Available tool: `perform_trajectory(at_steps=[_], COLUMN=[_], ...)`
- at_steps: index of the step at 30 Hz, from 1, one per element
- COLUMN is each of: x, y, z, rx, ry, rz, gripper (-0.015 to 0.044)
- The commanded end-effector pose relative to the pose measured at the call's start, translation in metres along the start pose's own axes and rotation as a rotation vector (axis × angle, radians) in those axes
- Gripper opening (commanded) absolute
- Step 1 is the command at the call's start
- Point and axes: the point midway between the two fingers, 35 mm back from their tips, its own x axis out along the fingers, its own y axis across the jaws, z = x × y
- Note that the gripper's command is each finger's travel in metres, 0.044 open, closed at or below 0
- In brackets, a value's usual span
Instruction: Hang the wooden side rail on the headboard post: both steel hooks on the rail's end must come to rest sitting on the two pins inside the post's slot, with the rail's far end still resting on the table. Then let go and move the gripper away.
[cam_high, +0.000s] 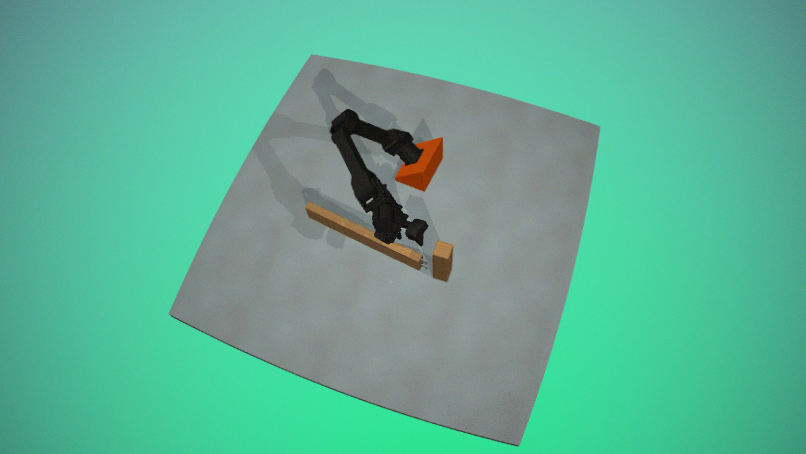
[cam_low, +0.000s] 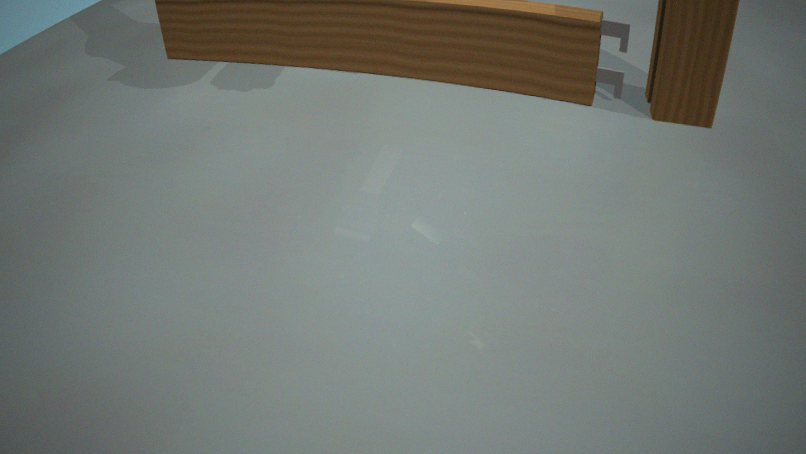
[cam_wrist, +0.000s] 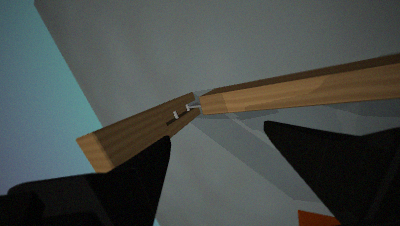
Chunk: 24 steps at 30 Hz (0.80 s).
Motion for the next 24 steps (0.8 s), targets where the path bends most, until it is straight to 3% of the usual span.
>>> perform_trajectory(at_steps=[1, 15, 24], x=[-0.008, -0.024, -0.025], y=[-0.008, -0.013, -0.013], z=[0.009, 0.017, 0.018], rx=[0.724, 1.39, 1.434], ry=[-0.071, -0.324, -0.346], rz=[-0.257, -0.394, -0.398], gripper=[0.044, 0.044, 0.044])
